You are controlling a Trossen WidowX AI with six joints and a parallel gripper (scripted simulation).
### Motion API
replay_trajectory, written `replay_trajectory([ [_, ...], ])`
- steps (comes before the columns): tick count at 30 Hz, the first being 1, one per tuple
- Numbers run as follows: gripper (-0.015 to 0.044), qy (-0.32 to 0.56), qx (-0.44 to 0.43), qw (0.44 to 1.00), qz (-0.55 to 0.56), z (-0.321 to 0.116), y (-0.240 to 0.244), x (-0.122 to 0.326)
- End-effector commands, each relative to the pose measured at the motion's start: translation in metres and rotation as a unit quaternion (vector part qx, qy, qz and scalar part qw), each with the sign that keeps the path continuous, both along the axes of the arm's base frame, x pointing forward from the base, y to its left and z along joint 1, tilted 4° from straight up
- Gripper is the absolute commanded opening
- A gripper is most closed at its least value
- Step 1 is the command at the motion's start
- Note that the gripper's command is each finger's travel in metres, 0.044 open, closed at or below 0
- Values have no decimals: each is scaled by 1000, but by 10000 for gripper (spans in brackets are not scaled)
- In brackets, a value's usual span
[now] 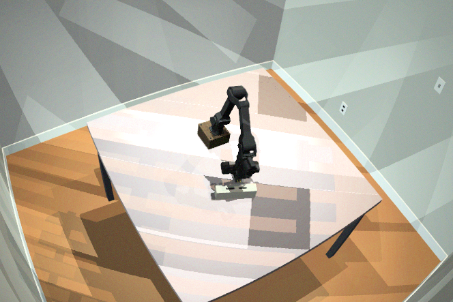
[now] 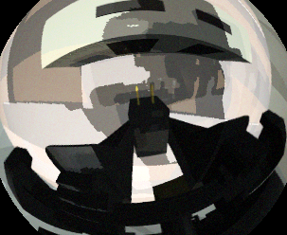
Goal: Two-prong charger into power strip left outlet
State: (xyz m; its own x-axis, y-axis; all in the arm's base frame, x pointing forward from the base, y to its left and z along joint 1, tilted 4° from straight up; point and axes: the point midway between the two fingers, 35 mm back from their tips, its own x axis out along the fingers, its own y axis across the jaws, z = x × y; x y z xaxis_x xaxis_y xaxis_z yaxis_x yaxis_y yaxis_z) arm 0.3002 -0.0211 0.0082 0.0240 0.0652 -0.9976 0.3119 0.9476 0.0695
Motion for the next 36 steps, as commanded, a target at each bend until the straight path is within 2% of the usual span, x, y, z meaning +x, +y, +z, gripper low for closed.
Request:
replay_trajectory([
  [1, 0, 2, 2, 1000, 0, -1, 0, 4],
  [36, 0, 1, 2, 1000, 2, -1, -2, 25],
])
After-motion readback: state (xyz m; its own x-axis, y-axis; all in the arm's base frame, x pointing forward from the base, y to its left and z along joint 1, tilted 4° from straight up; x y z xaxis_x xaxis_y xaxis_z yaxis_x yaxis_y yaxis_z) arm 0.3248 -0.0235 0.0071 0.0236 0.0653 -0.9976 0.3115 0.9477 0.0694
